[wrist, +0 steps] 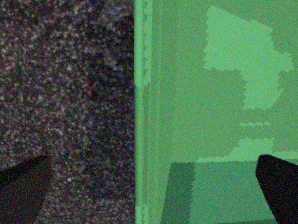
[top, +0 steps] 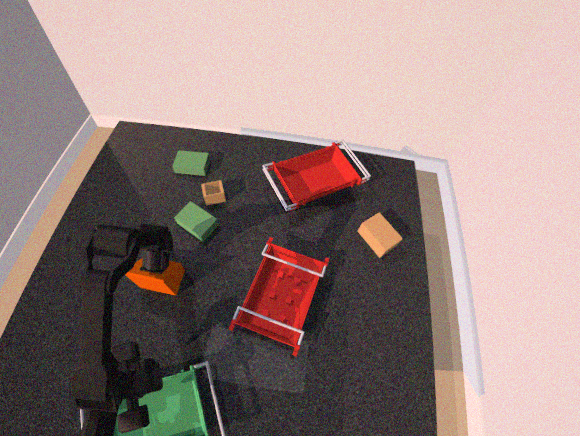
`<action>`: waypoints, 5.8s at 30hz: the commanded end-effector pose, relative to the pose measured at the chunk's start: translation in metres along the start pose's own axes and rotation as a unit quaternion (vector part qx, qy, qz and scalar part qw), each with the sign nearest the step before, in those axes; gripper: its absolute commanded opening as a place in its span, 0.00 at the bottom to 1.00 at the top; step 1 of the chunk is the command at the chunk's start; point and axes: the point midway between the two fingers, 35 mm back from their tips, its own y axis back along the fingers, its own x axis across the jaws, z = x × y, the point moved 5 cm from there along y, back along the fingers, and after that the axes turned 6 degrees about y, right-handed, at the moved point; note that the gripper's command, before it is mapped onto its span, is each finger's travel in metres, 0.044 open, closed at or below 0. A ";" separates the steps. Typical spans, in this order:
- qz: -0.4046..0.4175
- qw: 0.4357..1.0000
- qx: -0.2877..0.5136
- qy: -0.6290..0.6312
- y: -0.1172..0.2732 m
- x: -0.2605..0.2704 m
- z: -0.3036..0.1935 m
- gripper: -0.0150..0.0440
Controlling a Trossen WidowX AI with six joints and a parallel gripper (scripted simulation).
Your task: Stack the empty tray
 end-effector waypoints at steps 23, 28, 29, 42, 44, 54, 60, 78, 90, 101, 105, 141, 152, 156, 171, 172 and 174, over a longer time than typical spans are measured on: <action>0.009 1.000 -0.005 -0.004 -0.063 0.006 0.002 0.73; 0.009 1.000 -0.005 -0.004 -0.063 0.006 0.002 0.63; 0.009 1.000 -0.005 -0.004 -0.063 0.006 0.002 0.62; 0.009 1.000 -0.005 -0.004 -0.063 0.006 0.002 0.47; 0.009 1.000 -0.005 -0.004 -0.063 0.006 0.002 0.45; 0.009 1.000 -0.005 -0.004 -0.063 0.006 0.002 0.34; 0.009 1.000 -0.005 -0.004 -0.055 0.005 0.002 0.27; 0.009 1.000 -0.004 -0.004 0.027 0.001 0.000 0.25; 0.008 1.000 -0.004 -0.004 0.071 -0.014 -0.006 0.25; 0.008 1.000 -0.004 -0.004 0.112 -0.019 -0.008 0.25; 0.008 1.000 -0.004 -0.004 0.114 -0.019 -0.008 0.25; -0.001 0.999 0.003 0.042 0.130 -0.023 0.041 0.25; -0.011 0.994 0.007 0.105 0.144 -0.022 0.108 0.25; -0.013 0.992 0.008 0.128 0.147 -0.019 0.132 0.25; -0.017 0.976 0.006 0.217 0.151 0.004 0.222 0.25; -0.017 0.975 0.006 0.223 0.150 0.006 0.228 0.25; -0.017 0.972 0.005 0.235 0.150 0.010 0.239 0.25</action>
